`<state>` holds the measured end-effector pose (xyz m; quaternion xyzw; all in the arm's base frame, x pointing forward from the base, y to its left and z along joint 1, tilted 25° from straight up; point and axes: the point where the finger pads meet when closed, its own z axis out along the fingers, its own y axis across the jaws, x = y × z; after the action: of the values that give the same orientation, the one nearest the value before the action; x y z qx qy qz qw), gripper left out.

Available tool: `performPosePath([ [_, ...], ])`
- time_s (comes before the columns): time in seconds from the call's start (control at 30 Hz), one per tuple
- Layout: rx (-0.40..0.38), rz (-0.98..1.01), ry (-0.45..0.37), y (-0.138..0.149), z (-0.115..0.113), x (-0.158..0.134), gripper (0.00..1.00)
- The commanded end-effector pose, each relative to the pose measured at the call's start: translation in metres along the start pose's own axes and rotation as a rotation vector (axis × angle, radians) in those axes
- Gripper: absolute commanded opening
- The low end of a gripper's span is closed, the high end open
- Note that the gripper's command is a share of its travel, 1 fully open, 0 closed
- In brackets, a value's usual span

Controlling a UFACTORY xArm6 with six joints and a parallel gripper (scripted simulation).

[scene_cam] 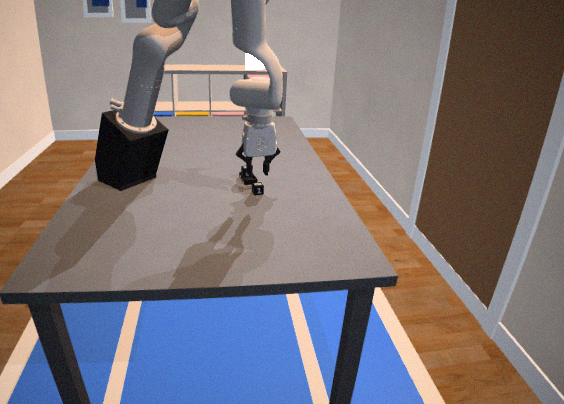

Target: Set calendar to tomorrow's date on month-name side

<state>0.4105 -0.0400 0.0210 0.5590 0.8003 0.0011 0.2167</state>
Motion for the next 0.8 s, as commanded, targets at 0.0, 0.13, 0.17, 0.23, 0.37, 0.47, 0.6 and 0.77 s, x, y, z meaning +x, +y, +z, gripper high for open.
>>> performPosePath([
  [0.0, -0.006, 0.000, -0.003, 0.001, 0.008, 0.000, 0.49],
  [0.13, -0.006, 0.000, -0.003, 0.001, 0.014, 0.000, 0.49],
  [0.17, -0.006, 0.000, -0.003, 0.001, 0.015, 0.000, 0.49],
  [0.23, -0.006, 0.000, -0.003, 0.001, 0.018, 0.000, 0.49],
  [0.37, -0.006, 0.000, -0.003, 0.001, 0.021, 0.000, 0.49],
  [0.47, -0.006, 0.000, -0.003, 0.001, 0.023, 0.000, 0.49],
  [0.6, -0.006, 0.000, -0.003, 0.001, 0.025, 0.000, 0.49],
  [0.77, -0.006, 0.000, -0.003, 0.001, 0.026, 0.000, 0.49],
])
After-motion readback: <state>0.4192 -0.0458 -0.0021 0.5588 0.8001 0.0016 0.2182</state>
